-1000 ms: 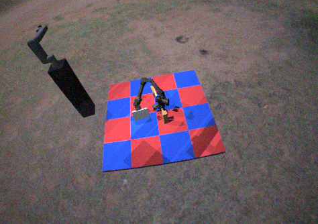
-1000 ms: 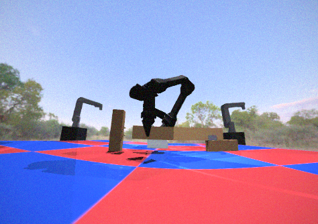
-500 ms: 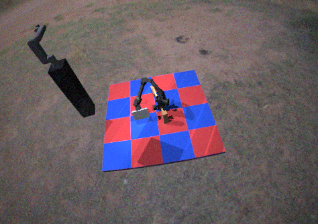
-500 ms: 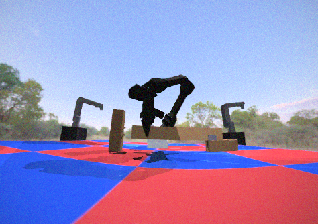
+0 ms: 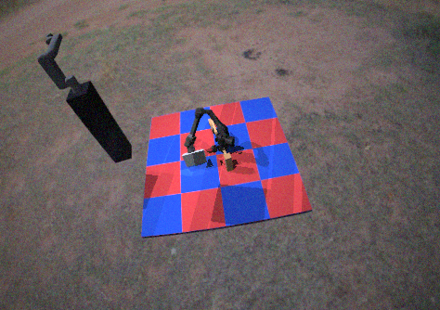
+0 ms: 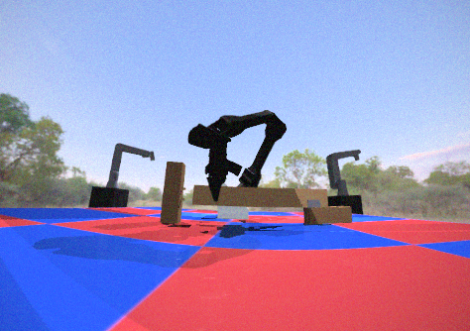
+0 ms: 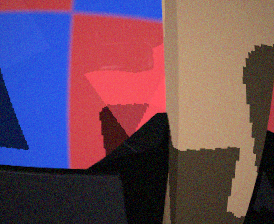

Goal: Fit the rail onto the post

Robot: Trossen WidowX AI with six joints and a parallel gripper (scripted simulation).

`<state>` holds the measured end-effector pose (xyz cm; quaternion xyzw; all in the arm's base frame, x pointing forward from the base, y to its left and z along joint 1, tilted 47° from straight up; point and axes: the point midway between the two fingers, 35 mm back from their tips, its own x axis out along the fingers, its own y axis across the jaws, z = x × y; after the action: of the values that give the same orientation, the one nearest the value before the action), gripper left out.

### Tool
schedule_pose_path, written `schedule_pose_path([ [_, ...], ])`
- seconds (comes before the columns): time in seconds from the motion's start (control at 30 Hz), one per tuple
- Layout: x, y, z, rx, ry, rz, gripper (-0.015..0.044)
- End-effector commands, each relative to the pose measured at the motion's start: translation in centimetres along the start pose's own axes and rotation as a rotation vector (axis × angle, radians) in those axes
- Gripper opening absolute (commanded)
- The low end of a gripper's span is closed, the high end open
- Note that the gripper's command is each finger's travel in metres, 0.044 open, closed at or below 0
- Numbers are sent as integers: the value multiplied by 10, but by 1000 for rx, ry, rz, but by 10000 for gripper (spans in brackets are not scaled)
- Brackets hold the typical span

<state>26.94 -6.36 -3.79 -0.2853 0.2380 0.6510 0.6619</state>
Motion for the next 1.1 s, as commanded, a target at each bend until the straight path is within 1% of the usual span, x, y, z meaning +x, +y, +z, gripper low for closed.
schedule_pose_path([
  [0.0, -4, -3, -4, -3, 9, -12, 0],
  [1.07, -3, -3, -12, -3, 9, -12, 0],
])
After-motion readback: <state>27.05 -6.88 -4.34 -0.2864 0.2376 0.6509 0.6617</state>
